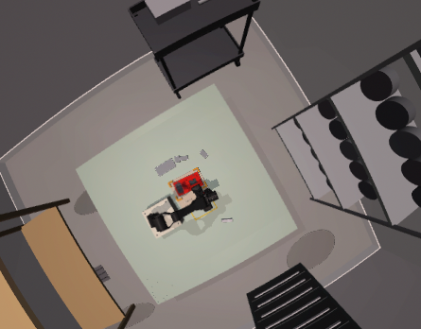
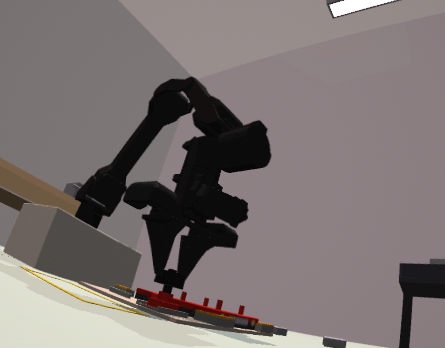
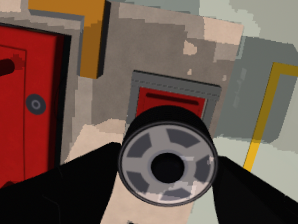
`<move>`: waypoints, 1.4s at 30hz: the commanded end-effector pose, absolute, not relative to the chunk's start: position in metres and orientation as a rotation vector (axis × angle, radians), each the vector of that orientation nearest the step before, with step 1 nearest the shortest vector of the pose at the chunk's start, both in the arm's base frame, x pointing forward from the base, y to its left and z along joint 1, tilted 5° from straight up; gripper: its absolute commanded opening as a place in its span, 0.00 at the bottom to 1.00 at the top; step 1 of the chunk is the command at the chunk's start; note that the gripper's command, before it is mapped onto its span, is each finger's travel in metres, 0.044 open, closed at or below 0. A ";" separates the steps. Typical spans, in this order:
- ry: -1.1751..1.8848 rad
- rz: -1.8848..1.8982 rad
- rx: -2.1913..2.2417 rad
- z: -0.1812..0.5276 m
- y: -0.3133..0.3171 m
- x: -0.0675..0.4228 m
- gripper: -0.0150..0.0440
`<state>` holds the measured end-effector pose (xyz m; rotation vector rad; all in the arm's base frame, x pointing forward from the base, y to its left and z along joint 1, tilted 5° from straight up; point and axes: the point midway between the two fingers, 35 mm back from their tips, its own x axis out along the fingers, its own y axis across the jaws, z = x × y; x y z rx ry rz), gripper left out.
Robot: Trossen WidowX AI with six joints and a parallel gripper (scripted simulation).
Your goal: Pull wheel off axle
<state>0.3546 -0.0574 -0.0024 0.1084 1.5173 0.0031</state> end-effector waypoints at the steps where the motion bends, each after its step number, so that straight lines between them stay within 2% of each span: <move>1: 1.511 0.002 0.106 0.002 -0.058 0.355 0.25; 42: 1.507 0.000 0.105 0.015 -0.059 0.355 0.25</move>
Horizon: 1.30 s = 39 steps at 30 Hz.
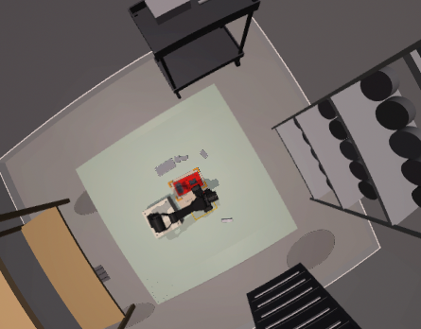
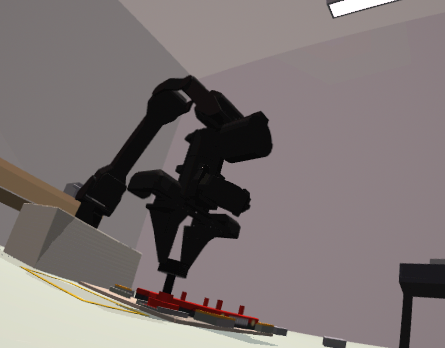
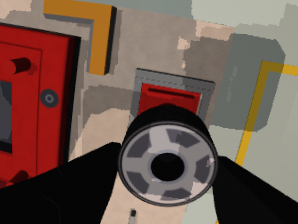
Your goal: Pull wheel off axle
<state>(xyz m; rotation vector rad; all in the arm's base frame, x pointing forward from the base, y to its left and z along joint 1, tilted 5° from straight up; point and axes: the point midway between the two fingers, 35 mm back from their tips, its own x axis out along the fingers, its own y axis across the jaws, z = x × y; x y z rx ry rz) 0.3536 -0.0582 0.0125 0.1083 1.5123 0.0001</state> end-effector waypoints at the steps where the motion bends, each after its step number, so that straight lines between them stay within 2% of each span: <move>1: 1.507 0.000 0.105 0.015 -0.059 0.355 0.25; 21: 1.505 -0.002 0.105 0.022 -0.059 0.354 0.25; 33: 1.508 -0.003 0.110 0.051 -0.060 0.348 0.25; 39: 1.508 -0.005 0.106 0.050 -0.087 0.336 0.25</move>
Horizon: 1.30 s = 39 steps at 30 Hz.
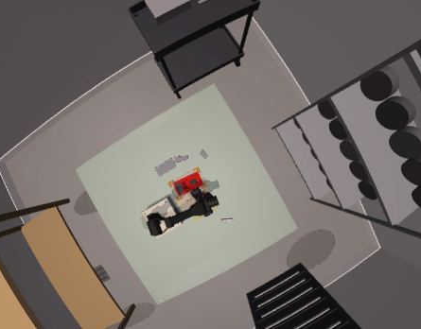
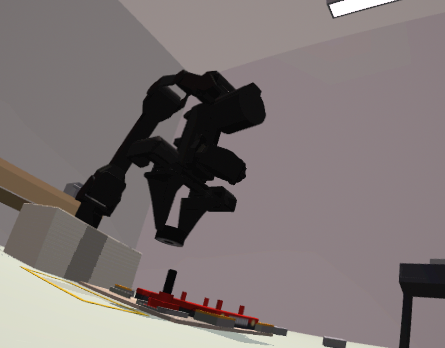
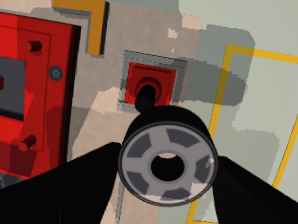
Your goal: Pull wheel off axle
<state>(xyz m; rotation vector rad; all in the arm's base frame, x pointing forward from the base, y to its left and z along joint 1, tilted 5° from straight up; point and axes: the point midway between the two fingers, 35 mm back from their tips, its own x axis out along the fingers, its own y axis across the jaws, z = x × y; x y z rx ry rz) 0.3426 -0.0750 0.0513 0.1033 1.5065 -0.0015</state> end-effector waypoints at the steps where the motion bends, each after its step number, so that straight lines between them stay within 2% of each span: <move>1: 1.508 -0.006 0.106 0.050 -0.092 0.334 0.25; 16: 1.510 -0.009 0.098 0.048 -0.157 0.292 0.25; 28: 1.510 -0.009 0.098 0.021 -0.157 0.294 0.25; 39: 1.510 -0.008 0.099 -0.043 -0.153 0.298 0.25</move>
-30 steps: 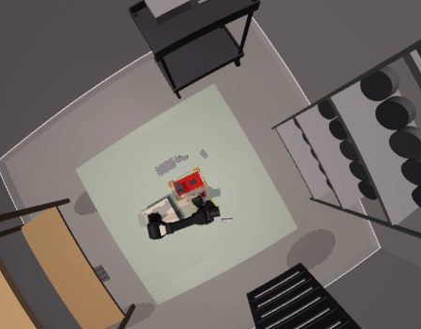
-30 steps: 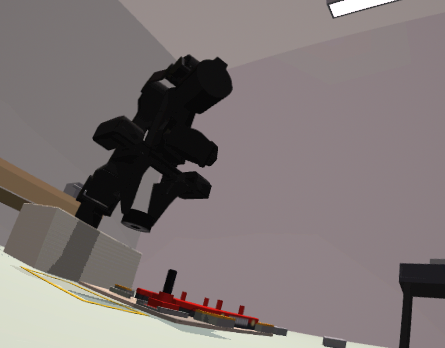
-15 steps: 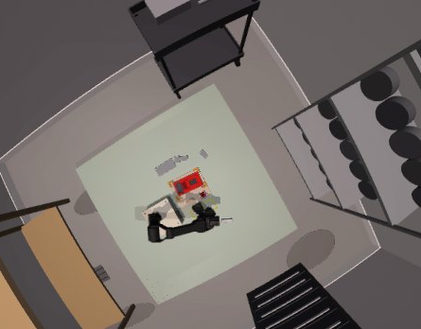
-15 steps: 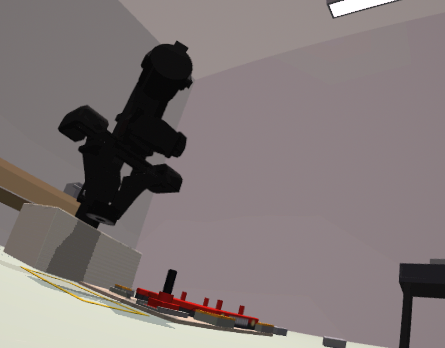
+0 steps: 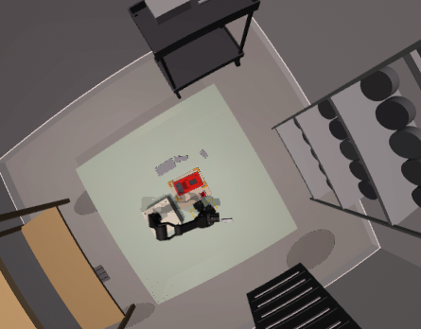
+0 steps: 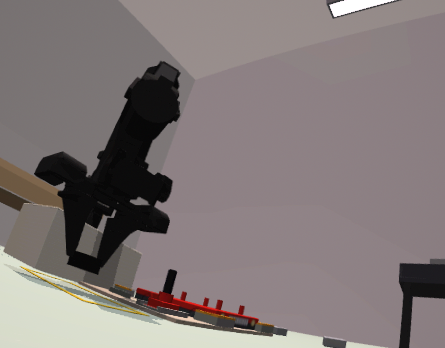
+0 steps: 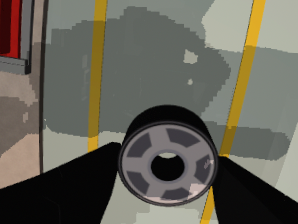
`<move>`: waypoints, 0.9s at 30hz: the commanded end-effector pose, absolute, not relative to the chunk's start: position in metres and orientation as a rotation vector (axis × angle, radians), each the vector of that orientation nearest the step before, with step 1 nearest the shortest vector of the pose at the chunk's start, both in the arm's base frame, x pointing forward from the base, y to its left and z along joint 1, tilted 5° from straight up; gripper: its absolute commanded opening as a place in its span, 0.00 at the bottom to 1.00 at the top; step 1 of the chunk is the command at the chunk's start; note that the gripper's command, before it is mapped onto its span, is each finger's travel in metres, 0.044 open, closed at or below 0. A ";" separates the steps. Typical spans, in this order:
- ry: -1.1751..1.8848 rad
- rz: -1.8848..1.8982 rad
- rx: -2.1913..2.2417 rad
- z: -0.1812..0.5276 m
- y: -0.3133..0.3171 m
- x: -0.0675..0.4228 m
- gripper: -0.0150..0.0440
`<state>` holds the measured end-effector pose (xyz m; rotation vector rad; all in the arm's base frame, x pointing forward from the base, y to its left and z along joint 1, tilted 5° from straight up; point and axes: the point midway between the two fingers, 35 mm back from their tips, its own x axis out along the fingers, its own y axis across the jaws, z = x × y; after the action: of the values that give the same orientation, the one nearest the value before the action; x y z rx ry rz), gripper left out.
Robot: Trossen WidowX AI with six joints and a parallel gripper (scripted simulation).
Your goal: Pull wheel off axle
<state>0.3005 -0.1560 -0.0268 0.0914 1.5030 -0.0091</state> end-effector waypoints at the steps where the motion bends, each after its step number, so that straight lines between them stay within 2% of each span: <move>1: 1.510 -0.008 0.099 -0.049 -0.153 0.298 0.25; 5: 1.510 -0.008 0.099 -0.057 -0.151 0.298 0.25; 16: 1.513 -0.005 0.096 -0.050 -0.152 0.298 0.74; 25: 1.510 -0.009 0.098 0.007 -0.156 0.294 0.76; 27: 1.510 -0.012 0.100 0.004 -0.153 0.289 0.85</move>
<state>0.2976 -0.1573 0.0059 0.0914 1.4895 -0.0203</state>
